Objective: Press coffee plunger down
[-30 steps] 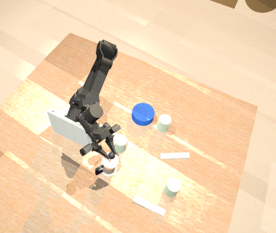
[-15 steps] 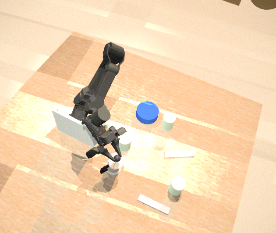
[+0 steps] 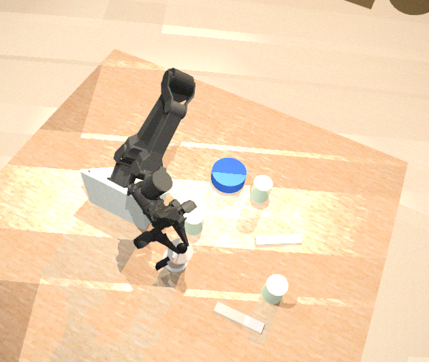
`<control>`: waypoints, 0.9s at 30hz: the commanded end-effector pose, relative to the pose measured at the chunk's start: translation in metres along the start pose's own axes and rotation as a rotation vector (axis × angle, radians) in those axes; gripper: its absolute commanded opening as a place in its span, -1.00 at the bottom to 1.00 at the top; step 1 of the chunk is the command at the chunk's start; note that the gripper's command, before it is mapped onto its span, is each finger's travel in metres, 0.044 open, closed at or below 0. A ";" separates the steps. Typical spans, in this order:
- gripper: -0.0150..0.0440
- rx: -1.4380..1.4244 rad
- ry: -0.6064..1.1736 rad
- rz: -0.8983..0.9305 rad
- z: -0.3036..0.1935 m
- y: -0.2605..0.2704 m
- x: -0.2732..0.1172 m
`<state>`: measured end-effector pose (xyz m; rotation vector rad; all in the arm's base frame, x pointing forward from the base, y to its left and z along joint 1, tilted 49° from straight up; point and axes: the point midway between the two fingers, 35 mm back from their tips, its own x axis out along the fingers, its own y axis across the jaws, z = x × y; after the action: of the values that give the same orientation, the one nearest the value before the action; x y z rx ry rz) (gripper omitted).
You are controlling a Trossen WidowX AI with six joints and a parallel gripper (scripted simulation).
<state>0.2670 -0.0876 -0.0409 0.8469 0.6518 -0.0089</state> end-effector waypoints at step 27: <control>-0.08 0.021 0.029 0.007 -0.005 -0.002 0.007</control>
<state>0.2696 -0.0865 -0.0462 0.8629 0.6668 -0.0022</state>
